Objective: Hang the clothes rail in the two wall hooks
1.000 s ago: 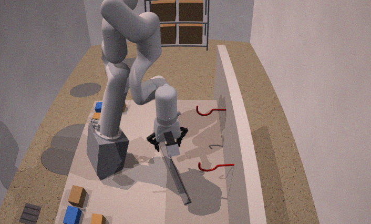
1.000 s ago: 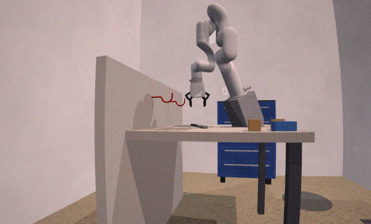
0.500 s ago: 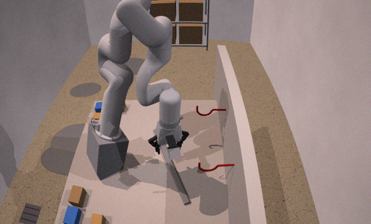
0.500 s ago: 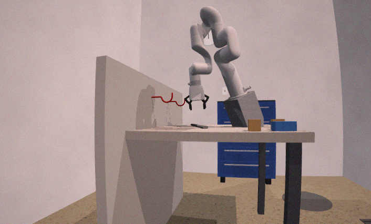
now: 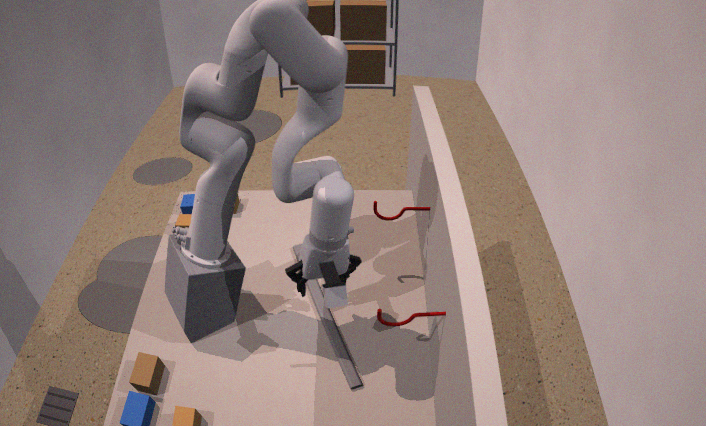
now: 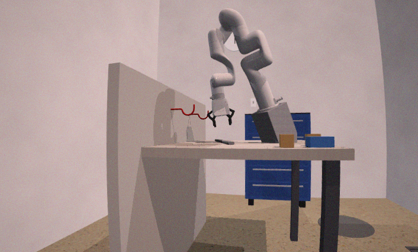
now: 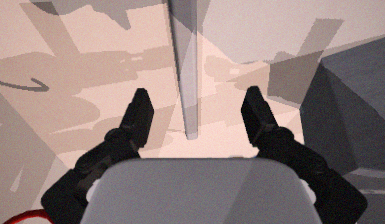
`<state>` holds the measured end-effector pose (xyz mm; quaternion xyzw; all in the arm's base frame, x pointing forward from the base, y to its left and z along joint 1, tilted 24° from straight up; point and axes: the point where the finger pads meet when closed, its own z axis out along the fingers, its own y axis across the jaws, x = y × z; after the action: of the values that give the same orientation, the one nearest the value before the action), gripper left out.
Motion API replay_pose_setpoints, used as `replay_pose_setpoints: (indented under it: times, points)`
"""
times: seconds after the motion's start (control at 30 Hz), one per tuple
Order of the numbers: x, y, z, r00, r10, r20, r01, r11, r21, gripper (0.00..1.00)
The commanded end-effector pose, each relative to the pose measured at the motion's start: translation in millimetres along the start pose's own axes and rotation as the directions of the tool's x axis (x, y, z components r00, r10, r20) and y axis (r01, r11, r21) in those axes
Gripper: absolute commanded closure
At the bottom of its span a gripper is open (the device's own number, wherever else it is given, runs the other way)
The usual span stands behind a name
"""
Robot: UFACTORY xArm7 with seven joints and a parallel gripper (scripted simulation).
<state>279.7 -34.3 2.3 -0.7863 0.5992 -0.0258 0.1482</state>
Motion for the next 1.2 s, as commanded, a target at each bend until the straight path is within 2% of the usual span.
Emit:
replay_pose_setpoints:
  times: [0.0, 0.47, 1.17]
  points:
    - [2.3, -2.3, 18.1, 1.0, -0.001, -0.021, 0.004, 0.99, 0.139, 0.0]
    - [2.9, -5.0, 37.8, 1.0, 0.0, -0.021, 0.003, 0.99, 0.139, 0.0]
    - [2.7, -4.9, 37.9, 1.0, 0.001, -0.02, 0.002, 0.99, 0.139, 0.0]
